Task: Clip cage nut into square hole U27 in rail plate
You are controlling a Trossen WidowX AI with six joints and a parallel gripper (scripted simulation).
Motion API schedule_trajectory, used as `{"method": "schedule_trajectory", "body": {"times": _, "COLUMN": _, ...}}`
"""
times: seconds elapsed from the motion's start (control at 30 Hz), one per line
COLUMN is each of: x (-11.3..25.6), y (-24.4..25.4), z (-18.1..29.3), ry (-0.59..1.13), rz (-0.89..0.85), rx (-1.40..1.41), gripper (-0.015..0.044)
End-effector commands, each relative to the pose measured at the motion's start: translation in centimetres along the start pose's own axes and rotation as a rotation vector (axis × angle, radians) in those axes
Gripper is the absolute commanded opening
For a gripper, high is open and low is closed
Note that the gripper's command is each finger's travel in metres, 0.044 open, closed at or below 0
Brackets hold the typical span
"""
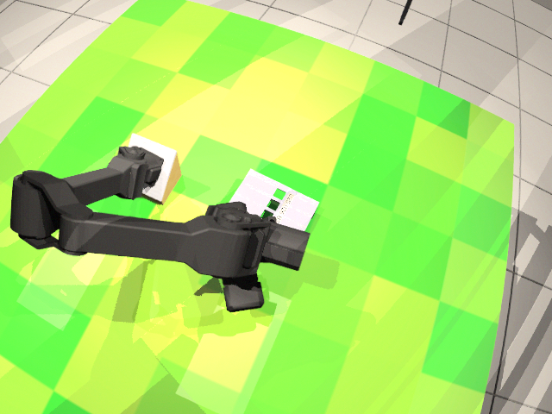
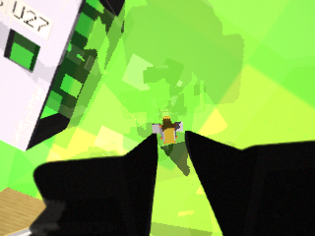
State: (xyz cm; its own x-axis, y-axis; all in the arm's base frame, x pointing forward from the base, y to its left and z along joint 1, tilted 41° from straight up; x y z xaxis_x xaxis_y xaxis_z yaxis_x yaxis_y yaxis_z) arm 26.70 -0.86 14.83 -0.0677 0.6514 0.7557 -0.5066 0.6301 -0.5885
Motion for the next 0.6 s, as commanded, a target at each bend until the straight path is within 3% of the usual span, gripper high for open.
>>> {"method": "schedule_trajectory", "body": {"times": 0.0, "x": -0.83, "y": 0.06, "z": 0.15, "ry": 0.009, "rz": 0.001, "rx": 0.005, "gripper": 0.012}}
{"method": "schedule_trajectory", "body": {"times": 0.57, "x": -1.65, "y": 0.06, "z": 0.19, "ry": 0.009, "rz": 0.001, "rx": 0.005, "gripper": 0.012}}
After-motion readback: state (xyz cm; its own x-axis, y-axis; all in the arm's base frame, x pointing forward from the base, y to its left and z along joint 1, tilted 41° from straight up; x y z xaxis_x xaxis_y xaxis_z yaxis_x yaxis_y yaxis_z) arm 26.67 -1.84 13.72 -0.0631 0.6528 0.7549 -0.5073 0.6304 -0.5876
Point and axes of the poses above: the point midway between the two fingers, 35 mm back from their tips, its own x axis back along the fingers, its own y axis across the jaws, z = x × y, the point moved 7 cm from there along x, back along the fingers, and after that the axes turned 6 degrees about -x, right-handed, at the moved point
